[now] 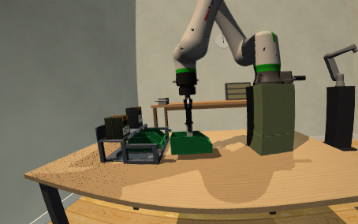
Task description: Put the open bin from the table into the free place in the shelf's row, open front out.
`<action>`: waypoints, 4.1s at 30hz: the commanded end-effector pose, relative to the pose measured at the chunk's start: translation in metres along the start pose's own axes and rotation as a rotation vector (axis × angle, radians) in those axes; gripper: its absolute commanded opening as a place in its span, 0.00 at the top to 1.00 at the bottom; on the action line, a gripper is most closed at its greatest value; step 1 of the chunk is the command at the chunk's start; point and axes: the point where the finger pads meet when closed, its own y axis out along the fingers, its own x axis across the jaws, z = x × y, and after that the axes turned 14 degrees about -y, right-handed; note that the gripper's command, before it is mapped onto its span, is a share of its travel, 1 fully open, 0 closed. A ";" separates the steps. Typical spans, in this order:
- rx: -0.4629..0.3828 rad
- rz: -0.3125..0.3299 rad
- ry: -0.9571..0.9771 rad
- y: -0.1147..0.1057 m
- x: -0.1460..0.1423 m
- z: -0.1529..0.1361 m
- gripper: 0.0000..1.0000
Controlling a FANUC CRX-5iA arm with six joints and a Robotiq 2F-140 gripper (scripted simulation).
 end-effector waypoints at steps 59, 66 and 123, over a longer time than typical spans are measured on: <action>0.000 0.000 0.000 0.000 -0.008 -0.034 1.00; 0.000 0.000 0.000 0.000 -0.009 -0.039 1.00; 0.054 -0.014 0.000 -0.003 -0.010 -0.042 1.00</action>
